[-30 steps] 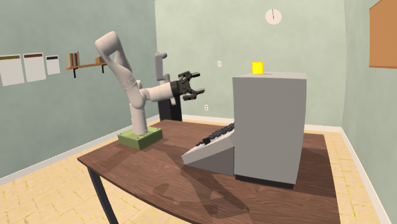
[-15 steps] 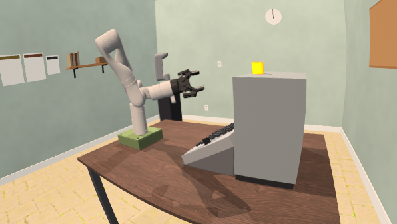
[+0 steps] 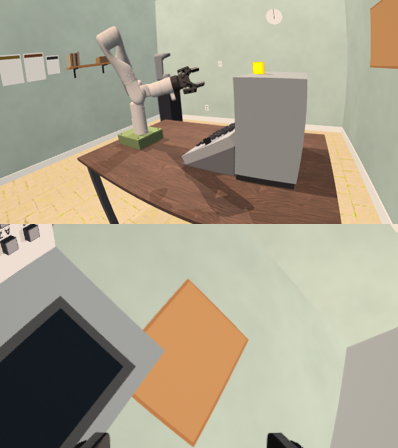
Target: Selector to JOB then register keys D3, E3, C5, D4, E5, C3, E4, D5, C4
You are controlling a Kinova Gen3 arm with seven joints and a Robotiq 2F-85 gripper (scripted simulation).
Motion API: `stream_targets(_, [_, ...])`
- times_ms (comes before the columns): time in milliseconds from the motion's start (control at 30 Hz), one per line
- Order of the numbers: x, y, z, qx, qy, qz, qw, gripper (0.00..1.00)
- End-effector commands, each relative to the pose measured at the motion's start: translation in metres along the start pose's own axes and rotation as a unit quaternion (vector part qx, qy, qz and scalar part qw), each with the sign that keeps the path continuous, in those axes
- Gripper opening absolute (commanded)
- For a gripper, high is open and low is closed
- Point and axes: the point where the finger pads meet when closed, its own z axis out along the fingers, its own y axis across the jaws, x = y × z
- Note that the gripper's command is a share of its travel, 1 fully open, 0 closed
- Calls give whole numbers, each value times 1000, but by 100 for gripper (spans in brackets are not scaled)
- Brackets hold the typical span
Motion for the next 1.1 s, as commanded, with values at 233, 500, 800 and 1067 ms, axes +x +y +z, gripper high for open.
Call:
stream_targets(233, [-7,13,2,-12,7,-18,1000,100])
stream_targets(500, [-7,28,3,-27,17,-37,999,100])
stream_targets(800, [-9,25,3,-22,14,-34,999,100])
stream_targets(1067, [-11,36,4,-32,22,-52,998,100])
